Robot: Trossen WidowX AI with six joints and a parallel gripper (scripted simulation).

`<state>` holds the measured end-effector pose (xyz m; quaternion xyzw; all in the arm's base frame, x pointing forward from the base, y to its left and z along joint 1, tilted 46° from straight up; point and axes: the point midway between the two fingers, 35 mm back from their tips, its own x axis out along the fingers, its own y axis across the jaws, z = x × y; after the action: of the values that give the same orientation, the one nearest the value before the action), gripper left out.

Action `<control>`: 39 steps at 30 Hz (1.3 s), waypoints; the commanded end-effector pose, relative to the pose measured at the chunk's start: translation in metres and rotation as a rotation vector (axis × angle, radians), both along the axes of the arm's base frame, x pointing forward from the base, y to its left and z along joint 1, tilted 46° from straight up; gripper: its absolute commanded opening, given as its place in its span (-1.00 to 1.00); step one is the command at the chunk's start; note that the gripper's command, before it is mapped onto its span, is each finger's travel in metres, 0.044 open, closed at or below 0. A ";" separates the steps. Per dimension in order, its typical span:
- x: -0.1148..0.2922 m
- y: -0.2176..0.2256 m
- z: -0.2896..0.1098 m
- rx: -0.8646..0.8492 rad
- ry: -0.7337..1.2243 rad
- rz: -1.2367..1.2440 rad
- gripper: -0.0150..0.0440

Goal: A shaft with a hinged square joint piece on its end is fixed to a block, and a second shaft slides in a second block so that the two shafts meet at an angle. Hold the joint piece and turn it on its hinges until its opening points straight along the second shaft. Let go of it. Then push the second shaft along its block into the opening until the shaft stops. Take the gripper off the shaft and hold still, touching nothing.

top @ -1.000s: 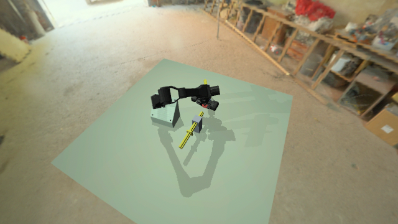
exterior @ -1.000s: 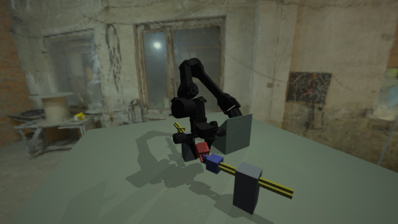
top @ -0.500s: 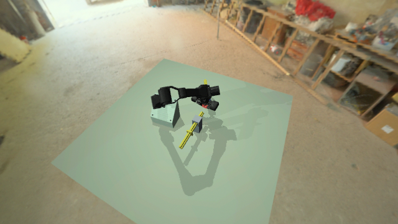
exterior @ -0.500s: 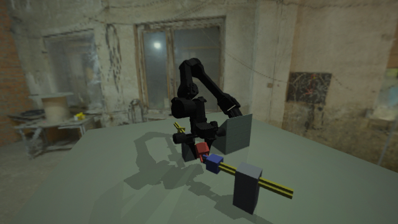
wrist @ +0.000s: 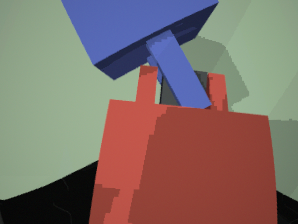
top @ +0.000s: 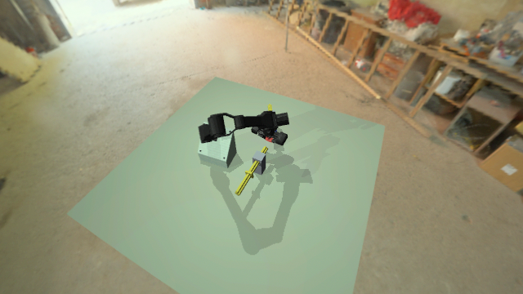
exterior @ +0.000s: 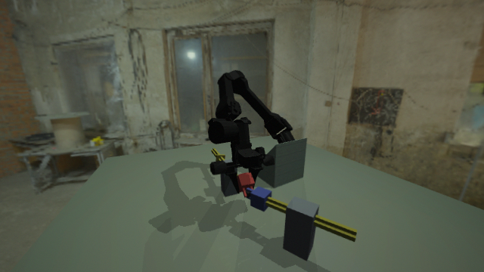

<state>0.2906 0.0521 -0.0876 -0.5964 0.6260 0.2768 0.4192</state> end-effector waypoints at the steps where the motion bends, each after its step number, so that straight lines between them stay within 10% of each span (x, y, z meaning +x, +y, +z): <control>1: 0.000 0.000 0.000 0.006 0.000 0.002 -0.49; 14: 0.000 0.000 0.000 0.002 0.000 0.000 -0.49; 33: 0.000 0.000 0.000 0.002 0.000 0.000 0.99; 39: 0.000 0.000 0.000 0.002 0.000 0.000 1.00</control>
<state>0.2907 0.0520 -0.0876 -0.5963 0.6255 0.2773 0.4199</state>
